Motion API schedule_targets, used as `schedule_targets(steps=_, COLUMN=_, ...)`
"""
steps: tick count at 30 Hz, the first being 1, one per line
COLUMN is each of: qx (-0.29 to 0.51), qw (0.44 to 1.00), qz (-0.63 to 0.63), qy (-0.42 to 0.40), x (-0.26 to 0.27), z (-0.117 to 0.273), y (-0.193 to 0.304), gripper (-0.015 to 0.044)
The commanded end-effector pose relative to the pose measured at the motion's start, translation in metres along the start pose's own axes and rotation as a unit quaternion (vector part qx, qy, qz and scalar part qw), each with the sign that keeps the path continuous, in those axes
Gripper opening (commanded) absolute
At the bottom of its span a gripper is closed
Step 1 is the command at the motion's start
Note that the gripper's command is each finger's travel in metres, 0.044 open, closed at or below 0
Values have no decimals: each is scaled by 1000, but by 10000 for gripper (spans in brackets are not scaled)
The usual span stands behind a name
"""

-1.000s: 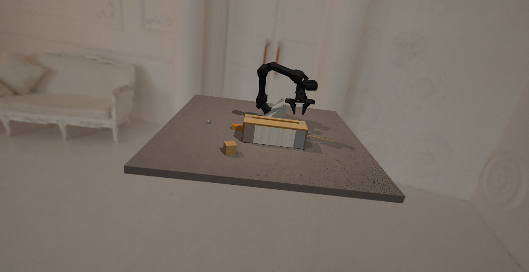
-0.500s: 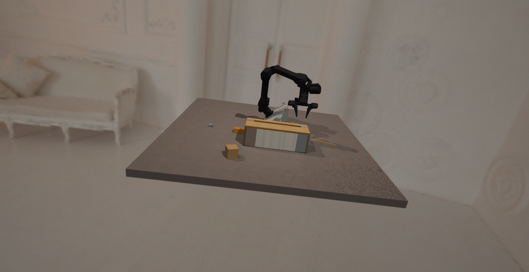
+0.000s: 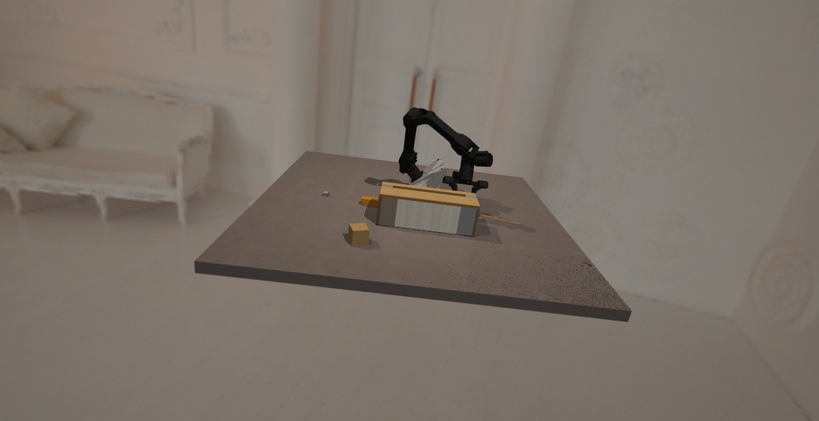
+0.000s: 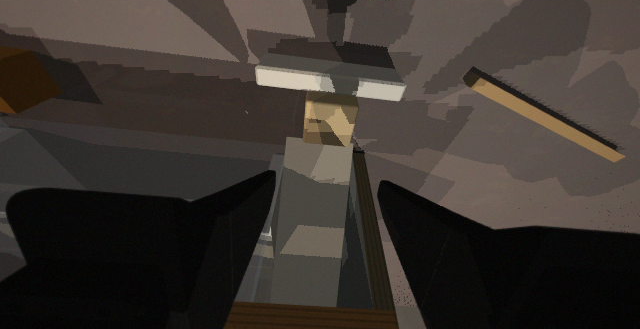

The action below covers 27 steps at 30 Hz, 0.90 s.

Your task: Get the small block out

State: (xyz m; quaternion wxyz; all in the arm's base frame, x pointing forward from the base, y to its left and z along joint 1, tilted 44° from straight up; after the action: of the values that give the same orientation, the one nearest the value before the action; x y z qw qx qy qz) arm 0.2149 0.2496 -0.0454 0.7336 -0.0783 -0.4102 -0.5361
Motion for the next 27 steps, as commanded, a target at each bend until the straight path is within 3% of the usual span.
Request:
schedule_targets(steps=1, qx=9, qw=1000, qz=0, qy=3, x=-1, z=-3, y=-2, gripper=285)
schedule_targets(steps=27, qx=9, qw=1000, qz=0, qy=3, x=-1, z=-42, y=-17, gripper=285)
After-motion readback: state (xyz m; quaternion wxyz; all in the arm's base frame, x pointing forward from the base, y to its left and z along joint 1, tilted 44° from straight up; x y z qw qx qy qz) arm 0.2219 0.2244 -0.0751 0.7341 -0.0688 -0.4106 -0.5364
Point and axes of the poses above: the point midway between the two fingers, 35 mm back from their tips, its own z axis back along the fingers, its own x axis across the jaws, y = z × x, the point moved 7 cm from there along z, back along the fingers, and after that the axes turned 1 degree about z, right-handed, at the moved point
